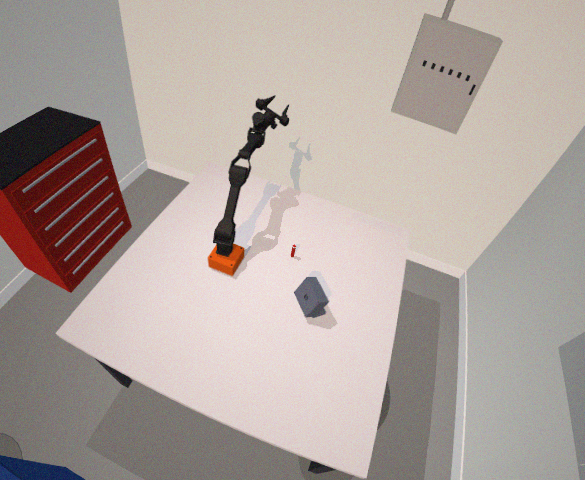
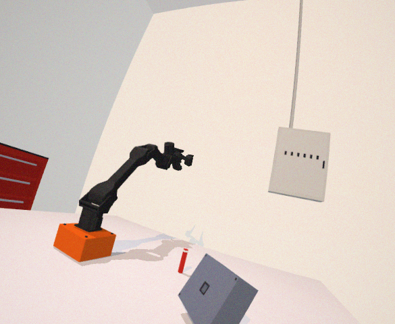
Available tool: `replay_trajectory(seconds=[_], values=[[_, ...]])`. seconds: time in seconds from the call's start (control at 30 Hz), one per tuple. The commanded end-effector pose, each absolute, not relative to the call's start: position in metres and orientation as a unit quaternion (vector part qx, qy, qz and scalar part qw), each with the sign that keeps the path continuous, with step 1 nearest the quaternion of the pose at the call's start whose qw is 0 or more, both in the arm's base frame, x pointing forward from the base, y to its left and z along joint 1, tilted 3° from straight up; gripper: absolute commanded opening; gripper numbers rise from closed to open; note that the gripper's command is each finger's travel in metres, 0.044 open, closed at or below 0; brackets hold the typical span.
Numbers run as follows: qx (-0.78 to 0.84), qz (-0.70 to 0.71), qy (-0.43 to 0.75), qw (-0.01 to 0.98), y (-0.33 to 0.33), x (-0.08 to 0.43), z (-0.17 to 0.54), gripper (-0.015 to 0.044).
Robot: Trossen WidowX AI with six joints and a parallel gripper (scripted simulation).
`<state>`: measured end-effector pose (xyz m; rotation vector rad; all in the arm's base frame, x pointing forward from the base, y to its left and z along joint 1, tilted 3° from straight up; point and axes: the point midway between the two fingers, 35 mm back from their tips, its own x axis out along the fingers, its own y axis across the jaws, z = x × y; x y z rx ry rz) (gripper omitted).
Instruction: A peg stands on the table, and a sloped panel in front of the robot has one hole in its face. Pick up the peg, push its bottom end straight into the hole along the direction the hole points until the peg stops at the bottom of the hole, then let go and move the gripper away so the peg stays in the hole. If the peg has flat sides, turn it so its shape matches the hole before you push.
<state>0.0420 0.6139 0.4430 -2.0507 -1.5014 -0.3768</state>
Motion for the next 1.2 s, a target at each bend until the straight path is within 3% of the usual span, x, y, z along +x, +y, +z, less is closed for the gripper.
replay_trajectory(seconds=[0.0,1.17], values=[[-0.766,-0.139,-0.561,0.283,0.614,0.043,0.443,0.0426],[-0.731,0.177,-0.477,0.454,0.607,0.176,0.361,0.0440]])
